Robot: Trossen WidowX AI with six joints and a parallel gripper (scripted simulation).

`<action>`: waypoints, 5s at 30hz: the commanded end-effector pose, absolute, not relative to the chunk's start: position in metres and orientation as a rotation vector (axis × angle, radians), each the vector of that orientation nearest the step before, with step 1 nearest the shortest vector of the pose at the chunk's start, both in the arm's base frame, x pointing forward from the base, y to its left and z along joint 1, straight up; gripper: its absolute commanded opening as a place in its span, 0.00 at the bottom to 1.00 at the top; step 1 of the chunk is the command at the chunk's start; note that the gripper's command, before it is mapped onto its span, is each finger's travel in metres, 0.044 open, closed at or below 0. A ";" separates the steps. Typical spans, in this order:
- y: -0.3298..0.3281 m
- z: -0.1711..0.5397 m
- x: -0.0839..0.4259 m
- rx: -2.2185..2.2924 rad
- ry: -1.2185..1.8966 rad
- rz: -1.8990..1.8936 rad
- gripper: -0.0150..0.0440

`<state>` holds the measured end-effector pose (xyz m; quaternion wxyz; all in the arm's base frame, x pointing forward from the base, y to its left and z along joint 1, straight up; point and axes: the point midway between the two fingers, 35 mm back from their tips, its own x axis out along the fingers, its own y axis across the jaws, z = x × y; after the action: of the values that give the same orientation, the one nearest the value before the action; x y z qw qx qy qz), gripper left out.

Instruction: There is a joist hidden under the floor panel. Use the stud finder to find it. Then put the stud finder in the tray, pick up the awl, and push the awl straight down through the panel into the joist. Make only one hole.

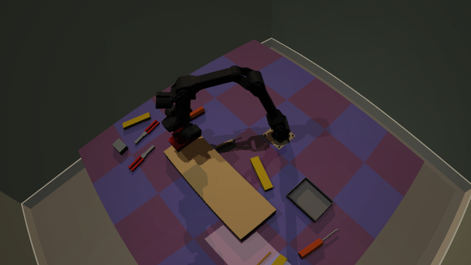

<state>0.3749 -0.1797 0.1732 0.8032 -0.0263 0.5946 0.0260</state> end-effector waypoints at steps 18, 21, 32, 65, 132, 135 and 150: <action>-0.122 0.205 0.389 -0.149 1.263 0.176 0.25; -0.101 0.205 0.393 -0.180 1.259 0.218 0.25; -0.024 0.201 0.398 -0.294 1.244 0.374 0.25; 0.185 0.189 0.327 -0.631 1.152 0.837 0.25; 0.328 0.138 0.120 -1.035 0.945 1.396 0.25; 0.328 0.133 0.120 -1.035 0.945 1.396 0.25; 0.328 0.111 0.120 -1.035 0.945 1.396 0.25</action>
<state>0.1195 0.3278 0.1158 0.5479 -0.4372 0.3990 0.5911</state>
